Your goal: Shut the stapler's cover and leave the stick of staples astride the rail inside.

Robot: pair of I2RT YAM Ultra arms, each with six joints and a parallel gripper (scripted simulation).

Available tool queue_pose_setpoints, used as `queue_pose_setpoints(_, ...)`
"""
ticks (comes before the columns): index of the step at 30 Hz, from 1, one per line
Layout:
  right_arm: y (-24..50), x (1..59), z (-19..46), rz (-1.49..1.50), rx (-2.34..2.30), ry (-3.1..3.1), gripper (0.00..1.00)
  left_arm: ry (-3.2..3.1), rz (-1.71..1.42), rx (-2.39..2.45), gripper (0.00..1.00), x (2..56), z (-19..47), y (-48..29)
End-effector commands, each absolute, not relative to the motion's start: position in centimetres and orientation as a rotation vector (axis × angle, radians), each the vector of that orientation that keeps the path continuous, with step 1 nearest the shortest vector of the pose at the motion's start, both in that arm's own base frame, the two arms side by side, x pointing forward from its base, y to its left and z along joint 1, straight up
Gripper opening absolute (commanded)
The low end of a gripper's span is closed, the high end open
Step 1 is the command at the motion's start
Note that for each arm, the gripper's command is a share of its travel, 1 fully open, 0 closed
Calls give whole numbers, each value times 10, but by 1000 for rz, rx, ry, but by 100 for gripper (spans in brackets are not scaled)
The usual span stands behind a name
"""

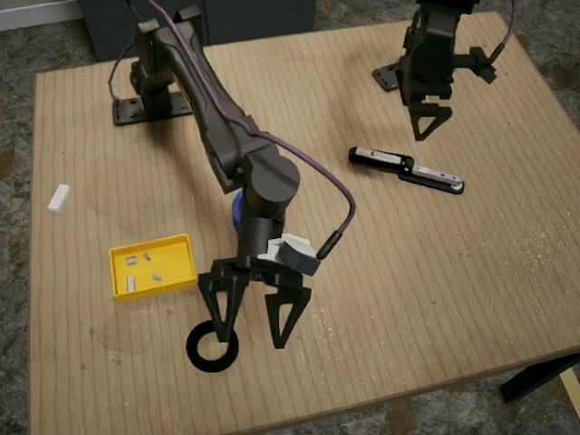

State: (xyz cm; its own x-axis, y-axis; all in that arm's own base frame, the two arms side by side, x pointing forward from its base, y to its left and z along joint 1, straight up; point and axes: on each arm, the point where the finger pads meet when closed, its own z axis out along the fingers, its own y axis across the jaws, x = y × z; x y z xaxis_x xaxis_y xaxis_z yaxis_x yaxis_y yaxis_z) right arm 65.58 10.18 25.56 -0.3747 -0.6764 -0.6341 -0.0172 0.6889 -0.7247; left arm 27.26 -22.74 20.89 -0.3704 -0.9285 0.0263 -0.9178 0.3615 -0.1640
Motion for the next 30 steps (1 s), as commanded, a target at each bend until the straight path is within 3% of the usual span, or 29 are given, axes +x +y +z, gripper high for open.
queue_pose_setpoints(1,137,635,282,-649,-555,1794,100,2586,-267,-1459,100,278,209,-224)
queue_pose_setpoints(18,268,482,324,-137,-722,1706,100,2672,-190,-565,100,273,176,-197)
queue_pose_setpoints(30,308,380,326,155,-818,1673,100,2611,-154,-74,100,272,158,-183)
